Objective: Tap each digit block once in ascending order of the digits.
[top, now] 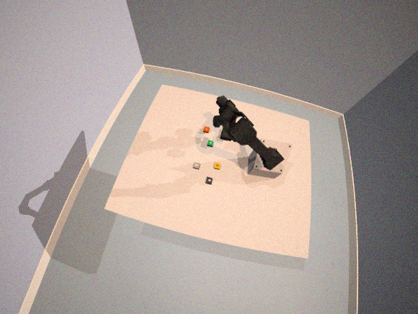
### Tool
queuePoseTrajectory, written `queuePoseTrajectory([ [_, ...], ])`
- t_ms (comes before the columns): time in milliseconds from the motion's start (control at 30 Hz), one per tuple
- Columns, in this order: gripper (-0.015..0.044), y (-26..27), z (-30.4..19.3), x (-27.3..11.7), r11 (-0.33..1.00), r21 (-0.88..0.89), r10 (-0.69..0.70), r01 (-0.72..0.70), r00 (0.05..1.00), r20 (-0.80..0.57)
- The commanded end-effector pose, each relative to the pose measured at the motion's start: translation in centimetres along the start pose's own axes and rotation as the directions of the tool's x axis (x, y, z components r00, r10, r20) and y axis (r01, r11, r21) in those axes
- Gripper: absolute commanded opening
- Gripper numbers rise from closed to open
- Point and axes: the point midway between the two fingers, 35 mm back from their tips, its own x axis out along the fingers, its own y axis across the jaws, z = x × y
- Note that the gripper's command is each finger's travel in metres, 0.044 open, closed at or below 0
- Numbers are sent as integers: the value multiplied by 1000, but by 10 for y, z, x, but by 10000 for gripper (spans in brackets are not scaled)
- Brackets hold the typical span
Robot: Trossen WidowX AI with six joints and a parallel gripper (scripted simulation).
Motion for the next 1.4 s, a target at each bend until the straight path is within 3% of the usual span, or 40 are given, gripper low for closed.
queuePoseTrajectory([
  [0, 20, -1, 3, 5, 1000, -2, -1, 1, 1000, 18],
  [800, 20, 0, 3, 33, 1000, -2, 1, -1, 1000, 18],
  [933, 20, -1, 3, 5, 1000, -2, -2, 2, 1000, 19],
  [1100, 20, -1, 3, -1, 1000, -2, -2, 2, 1000, 19],
  [1267, 20, -2, 2, -76, 1000, -1, -5, 5, 1000, 18],
  [1367, 20, -2, 2, -79, 1000, -2, -5, 5, 1000, 18],
])
